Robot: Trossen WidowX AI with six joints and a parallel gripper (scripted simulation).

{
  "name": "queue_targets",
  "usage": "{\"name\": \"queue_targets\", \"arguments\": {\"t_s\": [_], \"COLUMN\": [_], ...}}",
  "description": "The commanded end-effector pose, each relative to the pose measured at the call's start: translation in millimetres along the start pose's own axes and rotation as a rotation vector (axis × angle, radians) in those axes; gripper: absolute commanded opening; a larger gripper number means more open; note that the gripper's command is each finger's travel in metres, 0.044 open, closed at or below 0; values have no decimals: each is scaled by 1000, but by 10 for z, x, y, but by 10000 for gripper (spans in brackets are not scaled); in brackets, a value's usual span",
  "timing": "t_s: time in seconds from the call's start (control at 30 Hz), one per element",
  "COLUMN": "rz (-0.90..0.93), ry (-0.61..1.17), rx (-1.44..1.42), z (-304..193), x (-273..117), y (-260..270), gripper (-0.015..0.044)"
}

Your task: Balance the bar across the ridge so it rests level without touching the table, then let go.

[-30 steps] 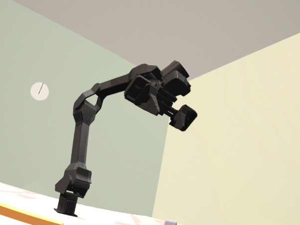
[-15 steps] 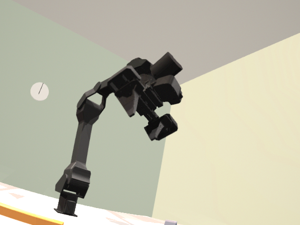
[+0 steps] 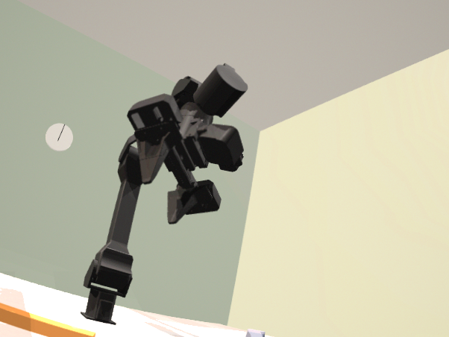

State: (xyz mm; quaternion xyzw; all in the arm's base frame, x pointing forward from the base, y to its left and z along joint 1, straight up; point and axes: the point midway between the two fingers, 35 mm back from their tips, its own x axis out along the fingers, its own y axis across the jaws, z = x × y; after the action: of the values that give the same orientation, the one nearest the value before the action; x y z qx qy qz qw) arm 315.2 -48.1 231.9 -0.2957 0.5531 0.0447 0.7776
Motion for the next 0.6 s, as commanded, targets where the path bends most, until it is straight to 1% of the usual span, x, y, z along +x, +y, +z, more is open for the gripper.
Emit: {"name": "queue_targets", "arguments": {"t_s": [0.0, 0.57], "rz": [33, 199], "ry": [40, 134], "rx": [-67, -357], "z": [-134, -746], "x": [104, 425], "y": [-42, -265], "gripper": [315, 315]}}
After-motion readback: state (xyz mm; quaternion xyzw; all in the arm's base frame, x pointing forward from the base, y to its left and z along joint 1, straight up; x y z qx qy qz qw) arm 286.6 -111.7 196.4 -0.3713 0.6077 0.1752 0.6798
